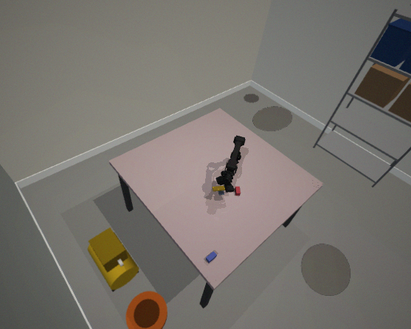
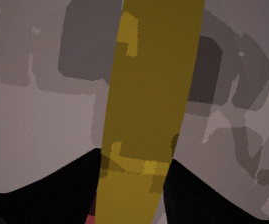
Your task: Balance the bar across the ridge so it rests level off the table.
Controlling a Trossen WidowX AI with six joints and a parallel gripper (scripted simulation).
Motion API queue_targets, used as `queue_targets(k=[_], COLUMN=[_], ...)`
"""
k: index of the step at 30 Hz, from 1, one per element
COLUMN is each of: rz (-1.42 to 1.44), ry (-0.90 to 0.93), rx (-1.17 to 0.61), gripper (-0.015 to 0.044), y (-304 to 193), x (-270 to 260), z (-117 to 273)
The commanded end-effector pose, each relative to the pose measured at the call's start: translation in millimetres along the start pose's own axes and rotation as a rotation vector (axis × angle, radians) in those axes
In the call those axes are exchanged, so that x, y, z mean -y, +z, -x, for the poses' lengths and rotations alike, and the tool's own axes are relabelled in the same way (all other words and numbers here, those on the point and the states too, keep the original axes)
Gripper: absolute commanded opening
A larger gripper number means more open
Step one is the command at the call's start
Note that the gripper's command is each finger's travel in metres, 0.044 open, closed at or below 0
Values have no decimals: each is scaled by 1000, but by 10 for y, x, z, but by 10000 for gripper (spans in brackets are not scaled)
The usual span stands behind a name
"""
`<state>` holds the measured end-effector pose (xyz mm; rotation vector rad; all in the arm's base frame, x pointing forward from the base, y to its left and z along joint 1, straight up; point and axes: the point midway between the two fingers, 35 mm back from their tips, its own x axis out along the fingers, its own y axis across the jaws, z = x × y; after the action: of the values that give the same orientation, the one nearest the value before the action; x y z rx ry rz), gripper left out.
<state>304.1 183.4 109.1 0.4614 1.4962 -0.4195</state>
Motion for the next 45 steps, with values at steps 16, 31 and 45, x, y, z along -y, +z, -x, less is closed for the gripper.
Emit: queue_targets(k=[16, 31, 45], rz=[2, 2, 2], ry=[-5, -5, -5], rx=[-6, -6, -6], gripper=[0, 0, 0], y=[-7, -7, -7], x=[9, 9, 9], z=[-41, -54, -66])
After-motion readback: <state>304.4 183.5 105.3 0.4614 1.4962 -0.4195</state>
